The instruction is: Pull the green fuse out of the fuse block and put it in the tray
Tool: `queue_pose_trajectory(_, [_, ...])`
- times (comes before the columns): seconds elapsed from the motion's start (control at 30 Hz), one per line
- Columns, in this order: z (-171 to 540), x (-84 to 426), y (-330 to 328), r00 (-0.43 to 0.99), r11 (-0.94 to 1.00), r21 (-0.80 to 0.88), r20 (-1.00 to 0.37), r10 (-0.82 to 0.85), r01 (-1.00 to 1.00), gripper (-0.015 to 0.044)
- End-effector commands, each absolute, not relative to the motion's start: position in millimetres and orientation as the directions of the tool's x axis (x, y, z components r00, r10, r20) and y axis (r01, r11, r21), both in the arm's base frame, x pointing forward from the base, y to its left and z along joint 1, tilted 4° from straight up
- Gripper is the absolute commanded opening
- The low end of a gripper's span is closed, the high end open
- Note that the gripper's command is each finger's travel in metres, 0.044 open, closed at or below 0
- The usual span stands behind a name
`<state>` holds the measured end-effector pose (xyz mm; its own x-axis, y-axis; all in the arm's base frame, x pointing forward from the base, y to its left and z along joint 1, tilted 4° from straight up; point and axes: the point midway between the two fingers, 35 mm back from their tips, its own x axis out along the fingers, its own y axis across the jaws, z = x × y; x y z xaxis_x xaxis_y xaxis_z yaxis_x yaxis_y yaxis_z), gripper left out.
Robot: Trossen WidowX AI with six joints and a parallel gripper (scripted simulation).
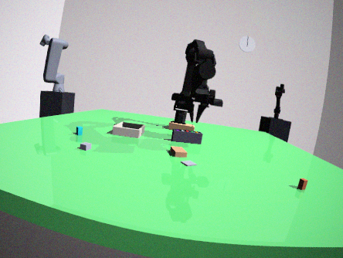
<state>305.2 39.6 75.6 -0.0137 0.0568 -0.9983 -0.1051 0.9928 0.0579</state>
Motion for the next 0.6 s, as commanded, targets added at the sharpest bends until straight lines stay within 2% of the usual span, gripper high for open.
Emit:
queue_pose_trajectory(0.0, [70.4, 304.6, 39.7, -0.017, 0.994, 0.052, -0.999, 0.051, -0.101, 0.0067])
queue_pose_trajectory(0.57, [53.8, 304.5, 40.1, -0.017, 0.994, 0.052, -0.999, 0.051, -0.101, 0.0067])
